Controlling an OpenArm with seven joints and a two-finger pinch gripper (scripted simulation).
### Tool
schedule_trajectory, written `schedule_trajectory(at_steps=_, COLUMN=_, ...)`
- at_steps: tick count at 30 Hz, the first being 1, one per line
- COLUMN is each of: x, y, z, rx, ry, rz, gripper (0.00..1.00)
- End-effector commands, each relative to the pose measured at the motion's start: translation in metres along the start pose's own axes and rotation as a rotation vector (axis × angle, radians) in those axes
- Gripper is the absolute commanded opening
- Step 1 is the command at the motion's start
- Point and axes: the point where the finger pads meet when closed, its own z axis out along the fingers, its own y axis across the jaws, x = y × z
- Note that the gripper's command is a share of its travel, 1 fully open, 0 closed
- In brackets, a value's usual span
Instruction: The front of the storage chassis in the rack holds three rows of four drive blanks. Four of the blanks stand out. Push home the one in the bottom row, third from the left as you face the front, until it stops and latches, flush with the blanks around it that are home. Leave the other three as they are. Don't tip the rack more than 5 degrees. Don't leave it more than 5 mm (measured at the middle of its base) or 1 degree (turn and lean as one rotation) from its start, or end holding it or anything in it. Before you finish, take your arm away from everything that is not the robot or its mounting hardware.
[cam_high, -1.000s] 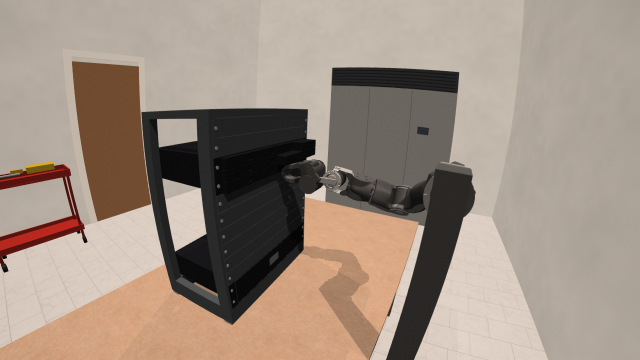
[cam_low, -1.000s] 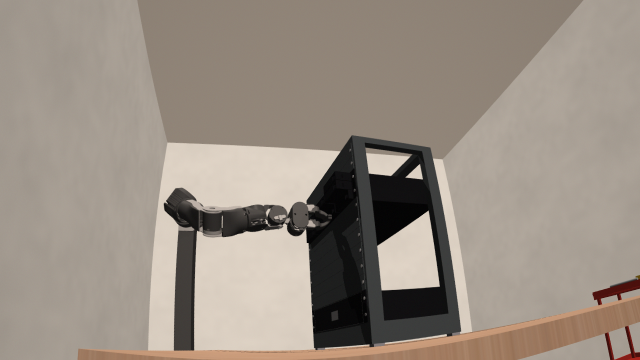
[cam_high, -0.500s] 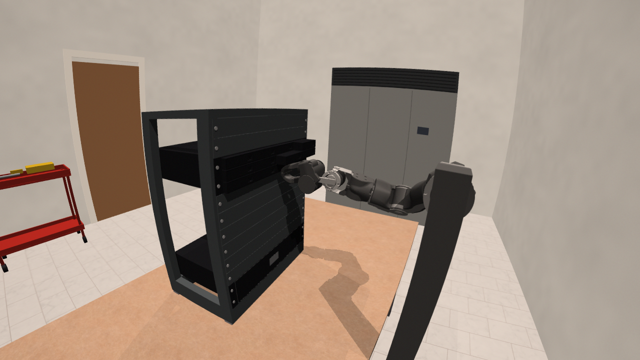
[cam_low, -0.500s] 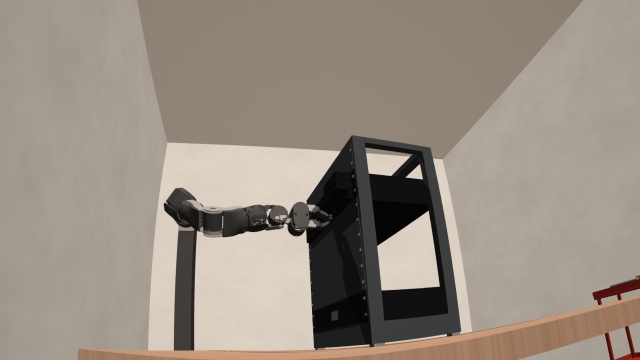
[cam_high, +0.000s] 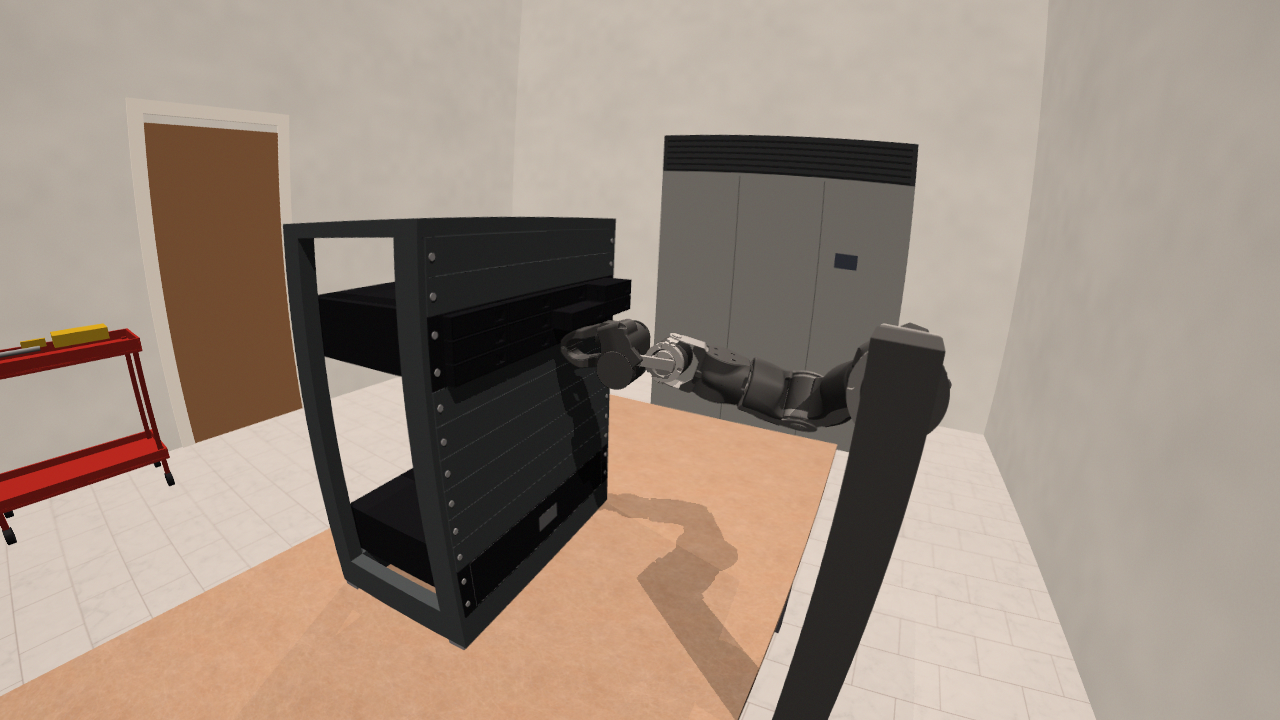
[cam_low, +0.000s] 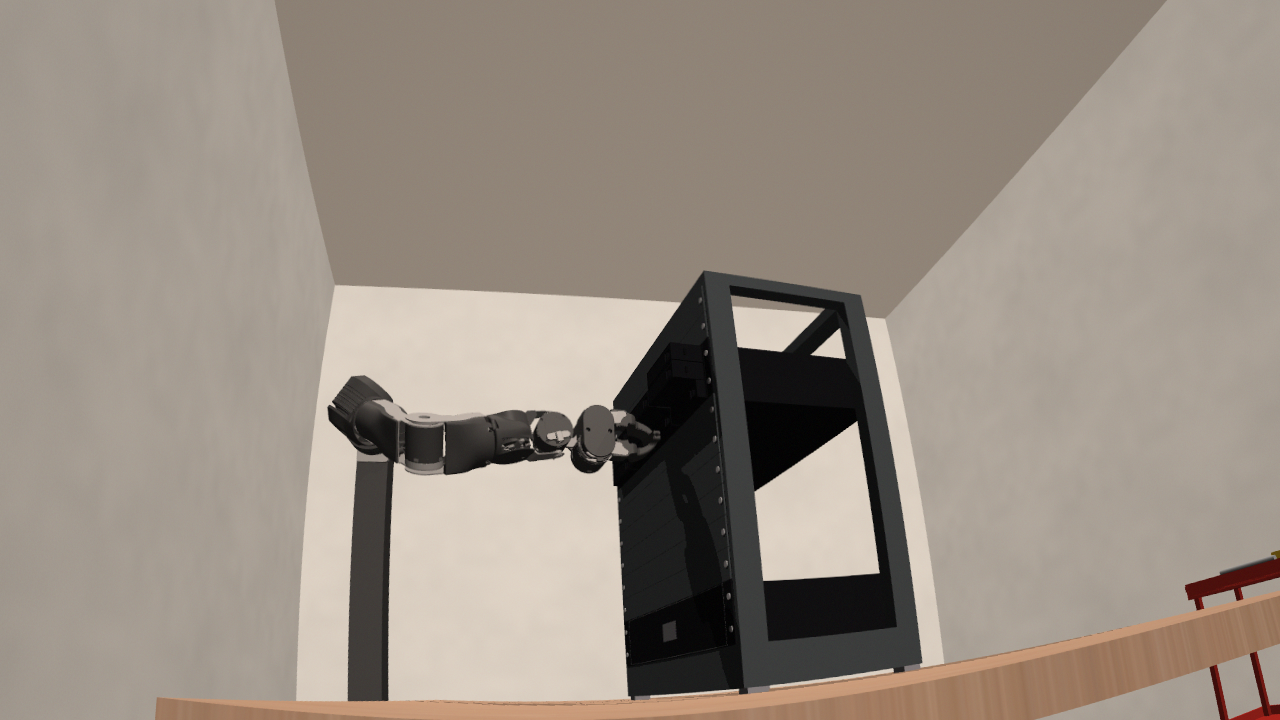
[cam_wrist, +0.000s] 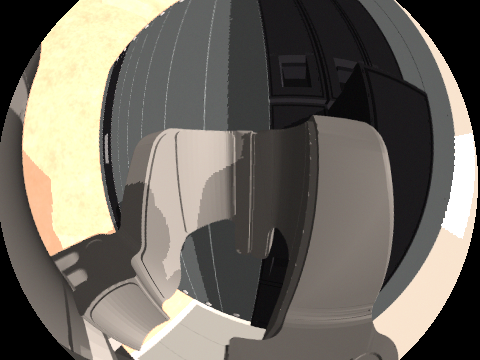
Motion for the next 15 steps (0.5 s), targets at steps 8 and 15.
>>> schedule_trajectory(at_steps=8, x=-0.001, y=0.0, z=-0.043, rx=0.005, ry=-0.005, rz=0.001, gripper=0.0)
schedule_trajectory(at_steps=15, x=0.0, y=0.0, z=-0.078, rx=0.004, ry=-0.005, rz=0.001, gripper=0.0)
